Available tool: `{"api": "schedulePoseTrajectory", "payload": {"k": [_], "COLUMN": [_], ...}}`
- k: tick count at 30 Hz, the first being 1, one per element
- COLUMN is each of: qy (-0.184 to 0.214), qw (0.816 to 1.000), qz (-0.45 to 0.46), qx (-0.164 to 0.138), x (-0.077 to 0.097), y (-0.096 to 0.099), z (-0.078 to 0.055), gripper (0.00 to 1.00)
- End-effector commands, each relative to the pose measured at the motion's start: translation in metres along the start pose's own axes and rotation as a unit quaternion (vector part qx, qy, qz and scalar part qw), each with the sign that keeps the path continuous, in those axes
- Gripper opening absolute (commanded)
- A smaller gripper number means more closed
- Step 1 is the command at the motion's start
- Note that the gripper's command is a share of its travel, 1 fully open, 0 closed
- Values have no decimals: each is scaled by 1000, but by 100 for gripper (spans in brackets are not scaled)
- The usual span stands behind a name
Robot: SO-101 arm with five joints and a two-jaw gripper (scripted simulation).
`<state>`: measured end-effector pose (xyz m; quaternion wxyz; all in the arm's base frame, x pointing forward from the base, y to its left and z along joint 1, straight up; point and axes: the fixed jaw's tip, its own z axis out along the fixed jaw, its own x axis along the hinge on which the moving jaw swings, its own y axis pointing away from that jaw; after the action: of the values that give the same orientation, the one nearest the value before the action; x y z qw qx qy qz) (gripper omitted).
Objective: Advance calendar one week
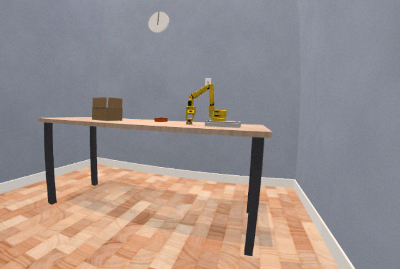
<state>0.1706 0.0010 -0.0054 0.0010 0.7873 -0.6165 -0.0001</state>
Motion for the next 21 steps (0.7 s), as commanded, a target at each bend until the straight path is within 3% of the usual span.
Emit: {"api": "schedulePoseTrajectory", "payload": {"k": [1, 21], "qy": [-2, -2], "qw": [1000, 1000], "qz": [2, 2], "qx": [-5, -5], "x": [-2, -1], "y": [0, -1], "z": [-1, -5], "gripper": [0, 0]}}
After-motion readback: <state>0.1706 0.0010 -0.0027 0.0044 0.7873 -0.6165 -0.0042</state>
